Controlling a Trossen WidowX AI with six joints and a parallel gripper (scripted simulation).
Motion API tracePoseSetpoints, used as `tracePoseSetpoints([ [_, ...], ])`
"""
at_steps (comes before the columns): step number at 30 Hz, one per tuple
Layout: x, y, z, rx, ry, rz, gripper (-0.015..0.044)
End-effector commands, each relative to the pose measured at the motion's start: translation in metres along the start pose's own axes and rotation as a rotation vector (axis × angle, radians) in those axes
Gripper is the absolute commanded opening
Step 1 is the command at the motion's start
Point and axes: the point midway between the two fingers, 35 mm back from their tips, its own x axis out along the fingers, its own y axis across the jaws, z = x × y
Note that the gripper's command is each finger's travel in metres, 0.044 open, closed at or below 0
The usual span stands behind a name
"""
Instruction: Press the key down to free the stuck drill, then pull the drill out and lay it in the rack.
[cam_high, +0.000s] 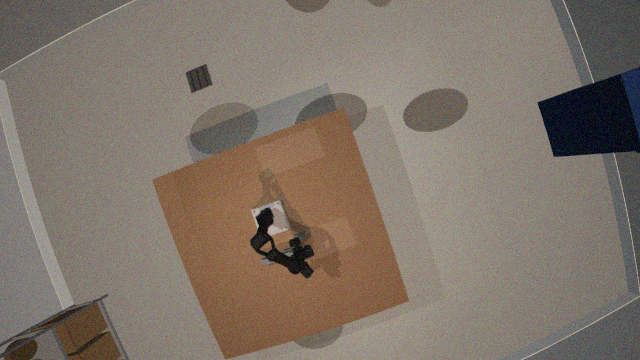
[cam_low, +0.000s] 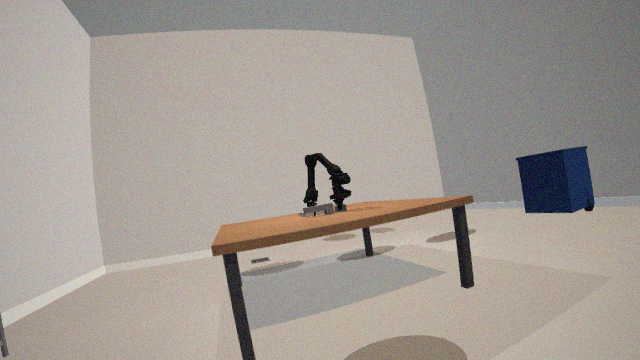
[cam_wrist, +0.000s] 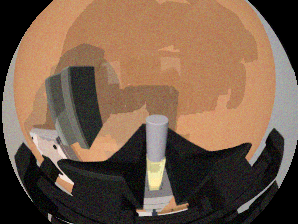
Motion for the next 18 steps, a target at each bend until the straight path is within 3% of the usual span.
tracePoseSetpoints([
  [1, -0.002, 0.001, 0.0, -0.003, 0.001, 0.002, 0.0],
  [18, -0.002, 0.0, 0.016, -0.003, -0.001, 0.002, 0.0],
])
